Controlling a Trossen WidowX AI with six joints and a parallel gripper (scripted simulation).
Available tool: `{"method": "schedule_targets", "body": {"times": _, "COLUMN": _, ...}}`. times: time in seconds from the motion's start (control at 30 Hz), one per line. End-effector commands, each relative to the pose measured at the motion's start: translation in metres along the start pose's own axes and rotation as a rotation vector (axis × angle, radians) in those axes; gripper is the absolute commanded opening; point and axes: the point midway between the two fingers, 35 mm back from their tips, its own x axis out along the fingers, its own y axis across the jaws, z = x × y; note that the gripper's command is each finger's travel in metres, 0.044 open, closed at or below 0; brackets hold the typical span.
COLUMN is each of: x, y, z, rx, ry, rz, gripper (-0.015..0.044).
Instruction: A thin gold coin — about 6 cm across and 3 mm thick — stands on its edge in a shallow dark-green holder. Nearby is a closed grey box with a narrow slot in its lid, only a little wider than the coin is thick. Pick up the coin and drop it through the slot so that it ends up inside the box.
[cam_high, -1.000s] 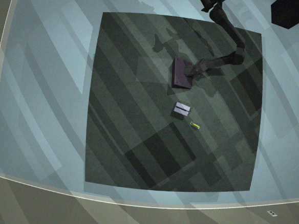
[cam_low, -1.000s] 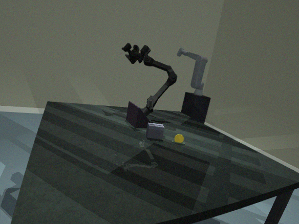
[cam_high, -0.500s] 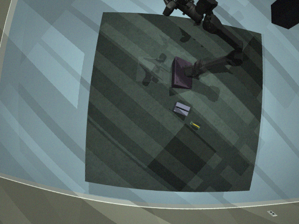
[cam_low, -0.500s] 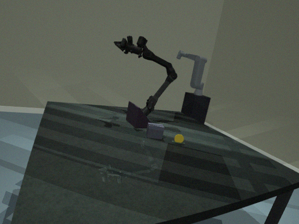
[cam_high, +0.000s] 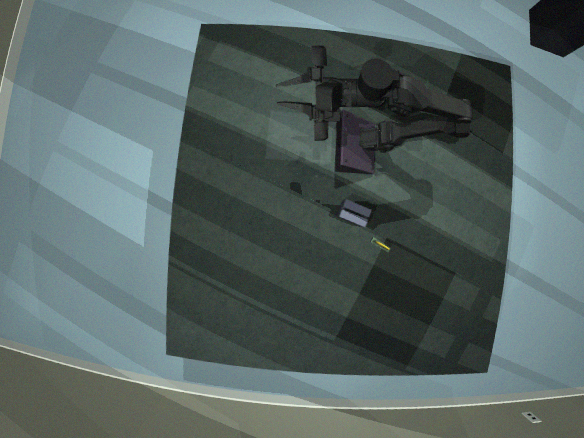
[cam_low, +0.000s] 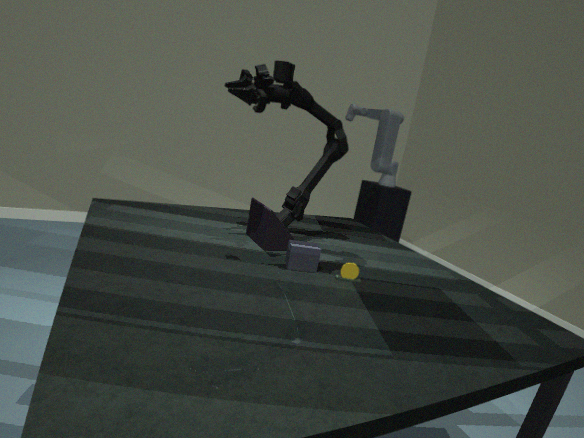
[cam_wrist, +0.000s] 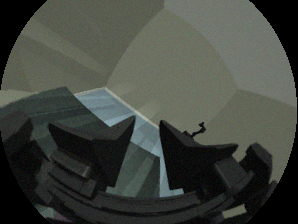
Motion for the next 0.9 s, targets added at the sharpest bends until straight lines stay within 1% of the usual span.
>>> {"method": "schedule_targets", "body": {"times": 0.0, "x": -0.001, "y": 0.061, "z": 0.012, "rx": -0.157, "ry": 0.009, "rz": 0.155, "gripper": 0.0161}}
{"method": "schedule_targets", "body": {"times": 0.2, "x": -0.016, "y": 0.167, "z": 0.012, "rx": -0.422, "ry": 0.03, "rz": 0.416, "gripper": 0.0161}}
{"method": "schedule_targets", "body": {"times": 0.4, "x": -0.049, "y": 0.267, "z": -0.01, "rx": -0.742, "ry": 0.046, "rz": 0.704, "gripper": 0.0161}}
{"method": "schedule_targets", "body": {"times": 0.53, "x": -0.082, "y": 0.325, "z": -0.033, "rx": -0.947, "ry": 0.048, "rz": 0.897, "gripper": 0.0161}}
{"method": "schedule_targets", "body": {"times": 0.67, "x": -0.122, "y": 0.377, "z": -0.063, "rx": -1.152, "ry": 0.045, "rz": 1.102, "gripper": 0.0161}}
{"method": "schedule_targets", "body": {"times": 0.87, "x": -0.191, "y": 0.433, "z": -0.116, "rx": -1.428, "ry": 0.035, "rz": 1.413, "gripper": 0.0161}}
